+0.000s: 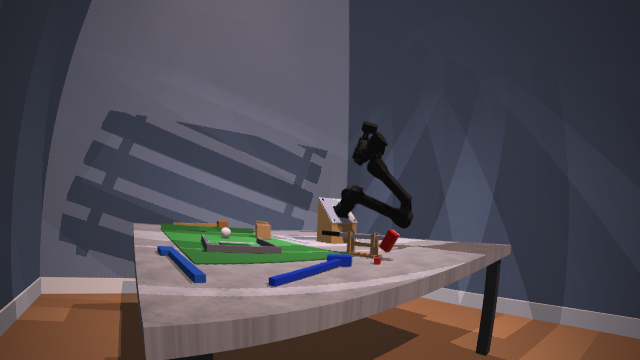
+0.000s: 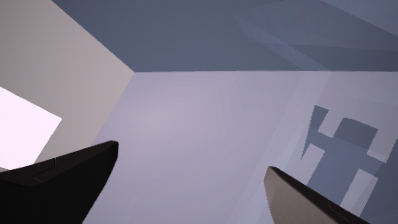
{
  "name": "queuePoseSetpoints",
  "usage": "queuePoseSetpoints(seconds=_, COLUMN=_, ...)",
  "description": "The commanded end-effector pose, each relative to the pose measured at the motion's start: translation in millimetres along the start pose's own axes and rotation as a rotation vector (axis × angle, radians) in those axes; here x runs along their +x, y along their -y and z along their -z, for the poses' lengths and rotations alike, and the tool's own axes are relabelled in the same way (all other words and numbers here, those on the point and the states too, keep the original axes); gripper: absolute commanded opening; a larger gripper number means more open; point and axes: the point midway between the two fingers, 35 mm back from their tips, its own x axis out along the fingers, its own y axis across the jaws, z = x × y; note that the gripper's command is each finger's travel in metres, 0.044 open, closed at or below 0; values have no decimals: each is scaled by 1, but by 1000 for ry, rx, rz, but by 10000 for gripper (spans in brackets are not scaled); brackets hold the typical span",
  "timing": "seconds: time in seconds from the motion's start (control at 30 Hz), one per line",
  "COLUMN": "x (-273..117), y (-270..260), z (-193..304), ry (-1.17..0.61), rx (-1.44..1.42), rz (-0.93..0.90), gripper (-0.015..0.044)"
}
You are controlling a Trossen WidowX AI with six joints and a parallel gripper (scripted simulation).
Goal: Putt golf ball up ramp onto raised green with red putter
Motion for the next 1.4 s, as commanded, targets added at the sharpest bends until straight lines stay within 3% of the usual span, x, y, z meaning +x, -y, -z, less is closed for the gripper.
queuePoseSetpoints(seconds=0.0, x=0, y=-1, z=3, ry=-13, rx=-17, rz=-2, gripper=426)
queuePoseSetpoints(seconds=0.2, x=-17, y=-9, z=89, ry=-430, rx=-550, rz=-138, gripper=440)
queuePoseSetpoints(seconds=0.4, x=-74, y=2, z=172, ry=-876, rx=-1088, rz=-450, gripper=440)
queuePoseSetpoints(seconds=0.63, x=-172, y=36, z=223, ry=-1344, rx=-1550, rz=-1033, gripper=440)
queuePoseSetpoints(seconds=0.83, x=-258, y=69, z=222, ry=-1667, rx=-1675, rz=-1658, gripper=440)
queuePoseSetpoints(seconds=1.07, x=-345, y=103, z=178, ry=-1930, rx=-1377, rz=-2559, gripper=440)
queuePoseSetpoints(seconds=1.23, x=-394, y=115, z=125, ry=-1954, rx=-665, rz=-3177, gripper=440)
queuePoseSetpoints(seconds=1.37, x=-422, y=111, z=86, ry=-1845, rx=46, rz=-3397, gripper=440)
